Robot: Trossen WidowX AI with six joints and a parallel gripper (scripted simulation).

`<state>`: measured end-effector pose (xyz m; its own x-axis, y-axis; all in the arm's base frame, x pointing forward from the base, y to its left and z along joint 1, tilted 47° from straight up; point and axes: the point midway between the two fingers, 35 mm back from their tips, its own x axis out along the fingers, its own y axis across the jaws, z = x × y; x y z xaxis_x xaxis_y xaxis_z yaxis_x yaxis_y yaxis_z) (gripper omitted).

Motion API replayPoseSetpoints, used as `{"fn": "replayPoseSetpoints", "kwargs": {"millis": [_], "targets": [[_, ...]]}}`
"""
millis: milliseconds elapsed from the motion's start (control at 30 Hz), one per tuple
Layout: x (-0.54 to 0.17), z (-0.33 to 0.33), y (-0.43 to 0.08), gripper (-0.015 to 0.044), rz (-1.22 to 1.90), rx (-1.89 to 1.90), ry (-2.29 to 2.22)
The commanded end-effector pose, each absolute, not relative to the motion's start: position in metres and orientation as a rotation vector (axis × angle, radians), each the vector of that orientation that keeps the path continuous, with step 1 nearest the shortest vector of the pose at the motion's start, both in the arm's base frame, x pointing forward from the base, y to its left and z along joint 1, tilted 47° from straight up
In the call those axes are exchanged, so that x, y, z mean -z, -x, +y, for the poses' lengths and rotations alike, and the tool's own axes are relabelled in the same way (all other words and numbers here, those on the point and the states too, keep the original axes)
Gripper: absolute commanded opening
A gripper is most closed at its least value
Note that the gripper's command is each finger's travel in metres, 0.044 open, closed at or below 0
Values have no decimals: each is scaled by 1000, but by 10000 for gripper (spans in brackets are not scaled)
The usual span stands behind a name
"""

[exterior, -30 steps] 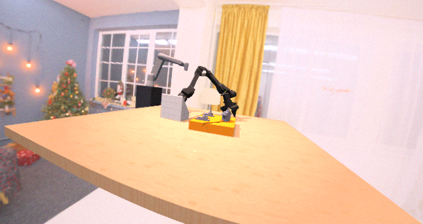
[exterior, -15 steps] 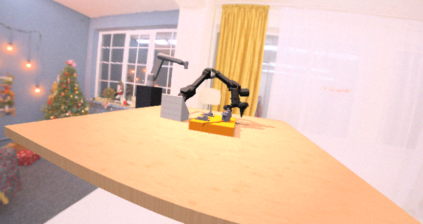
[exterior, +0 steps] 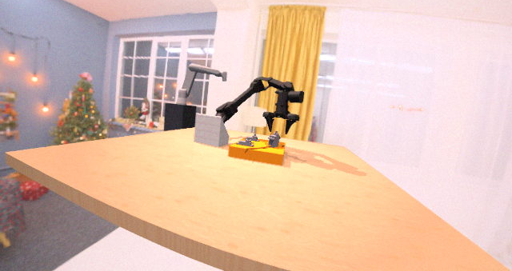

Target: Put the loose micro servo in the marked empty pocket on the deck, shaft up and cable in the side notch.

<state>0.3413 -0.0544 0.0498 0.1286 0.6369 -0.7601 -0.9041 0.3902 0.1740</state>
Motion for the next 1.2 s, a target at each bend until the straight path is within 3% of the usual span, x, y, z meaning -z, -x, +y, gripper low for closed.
{"fn": "replayPoseSetpoints", "kwargs": {"millis": [0, 1100, 1167], "targets": [[-40, -92, -320, 440, 763, -1227, 335], [-10, -58, -327, 440, 761, -1228, 334], [-10, -58, -327, 388, 761, -1228, 334]]}}
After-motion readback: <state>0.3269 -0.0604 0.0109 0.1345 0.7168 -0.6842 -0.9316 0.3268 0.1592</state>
